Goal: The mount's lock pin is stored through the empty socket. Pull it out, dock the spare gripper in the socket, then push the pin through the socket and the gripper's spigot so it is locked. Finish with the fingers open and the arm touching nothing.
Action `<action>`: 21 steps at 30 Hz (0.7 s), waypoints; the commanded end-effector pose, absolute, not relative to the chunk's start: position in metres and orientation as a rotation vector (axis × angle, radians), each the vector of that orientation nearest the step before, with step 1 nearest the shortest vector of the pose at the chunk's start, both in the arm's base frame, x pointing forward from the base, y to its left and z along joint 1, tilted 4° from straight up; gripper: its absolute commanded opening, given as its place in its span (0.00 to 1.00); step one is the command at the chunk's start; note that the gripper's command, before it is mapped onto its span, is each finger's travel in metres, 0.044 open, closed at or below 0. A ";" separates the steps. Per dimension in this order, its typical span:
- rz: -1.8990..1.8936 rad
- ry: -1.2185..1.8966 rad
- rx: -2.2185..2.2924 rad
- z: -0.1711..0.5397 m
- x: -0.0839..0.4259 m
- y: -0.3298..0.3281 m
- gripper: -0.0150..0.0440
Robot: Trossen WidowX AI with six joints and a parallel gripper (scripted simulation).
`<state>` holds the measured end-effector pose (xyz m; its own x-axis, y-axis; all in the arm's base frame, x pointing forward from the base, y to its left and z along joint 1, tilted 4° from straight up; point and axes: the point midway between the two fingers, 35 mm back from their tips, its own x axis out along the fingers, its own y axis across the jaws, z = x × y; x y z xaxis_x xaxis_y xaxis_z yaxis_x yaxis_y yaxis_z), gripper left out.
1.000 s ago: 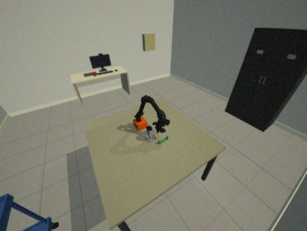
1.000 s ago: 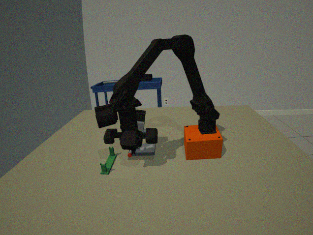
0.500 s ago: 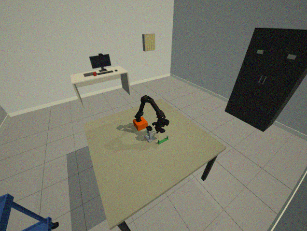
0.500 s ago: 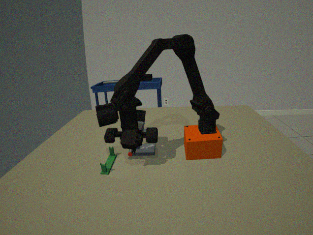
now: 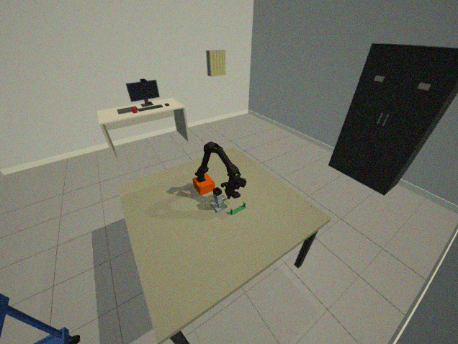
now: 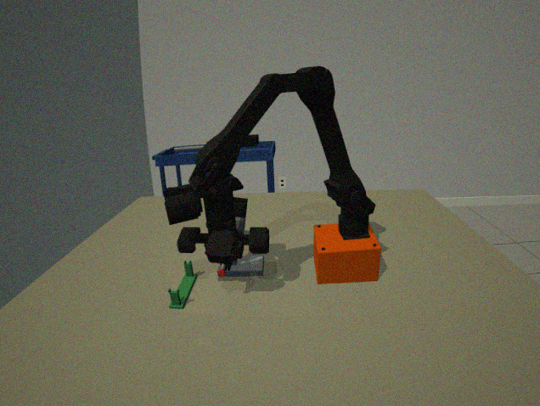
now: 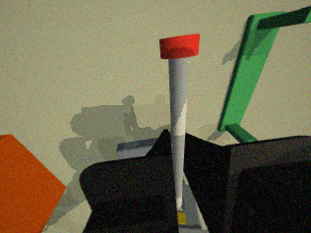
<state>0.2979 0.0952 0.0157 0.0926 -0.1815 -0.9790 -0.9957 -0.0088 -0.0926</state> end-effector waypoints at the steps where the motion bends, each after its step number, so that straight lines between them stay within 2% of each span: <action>1: 1.046 1.273 -1.390 0.015 0.299 0.092 0.25; 21: 1.042 1.270 -1.391 0.014 0.298 0.084 0.25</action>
